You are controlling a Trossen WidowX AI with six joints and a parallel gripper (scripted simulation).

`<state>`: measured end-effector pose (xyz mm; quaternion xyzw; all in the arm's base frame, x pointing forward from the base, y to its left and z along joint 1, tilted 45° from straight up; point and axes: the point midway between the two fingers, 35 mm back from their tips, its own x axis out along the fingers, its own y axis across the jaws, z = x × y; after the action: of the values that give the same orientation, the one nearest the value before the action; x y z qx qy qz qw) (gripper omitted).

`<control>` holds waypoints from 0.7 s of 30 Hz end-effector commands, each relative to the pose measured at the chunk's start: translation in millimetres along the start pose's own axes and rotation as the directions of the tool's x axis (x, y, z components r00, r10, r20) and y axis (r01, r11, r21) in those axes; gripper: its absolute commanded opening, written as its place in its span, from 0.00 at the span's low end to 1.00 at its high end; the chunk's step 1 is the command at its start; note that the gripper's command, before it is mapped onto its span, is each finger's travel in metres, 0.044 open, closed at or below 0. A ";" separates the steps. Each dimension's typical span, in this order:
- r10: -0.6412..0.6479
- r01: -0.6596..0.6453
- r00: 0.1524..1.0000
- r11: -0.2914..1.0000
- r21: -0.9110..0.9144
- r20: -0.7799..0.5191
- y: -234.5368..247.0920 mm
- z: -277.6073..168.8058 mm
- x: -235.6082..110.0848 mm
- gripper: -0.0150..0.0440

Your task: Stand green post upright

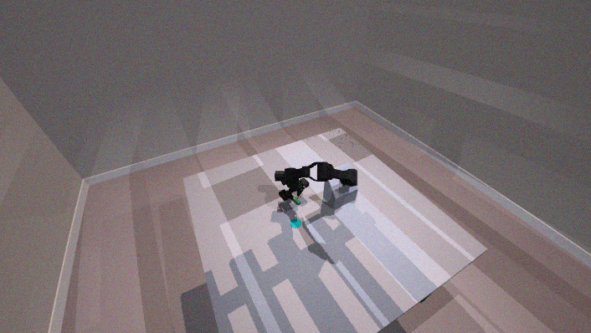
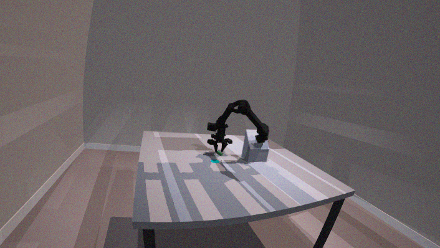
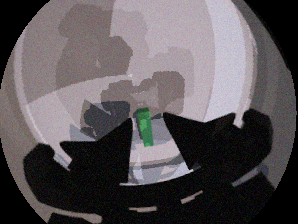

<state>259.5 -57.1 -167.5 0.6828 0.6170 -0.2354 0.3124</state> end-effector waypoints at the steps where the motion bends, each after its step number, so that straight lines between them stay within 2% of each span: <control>1: 0.018 -0.018 1.000 1.000 -0.001 0.005 3.6 1.6 0.2 0.56; 7: 0.018 -0.018 1.000 1.000 -0.001 0.005 3.6 1.6 0.2 0.29; 12: 0.018 -0.018 1.000 1.000 -0.001 0.006 3.9 1.9 -1.8 0.29; 21: 0.018 -0.018 1.000 1.000 -0.001 0.012 6.8 4.9 -28.0 0.29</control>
<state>261.3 -69.7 -157.3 0.6867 0.6124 -0.2355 0.3129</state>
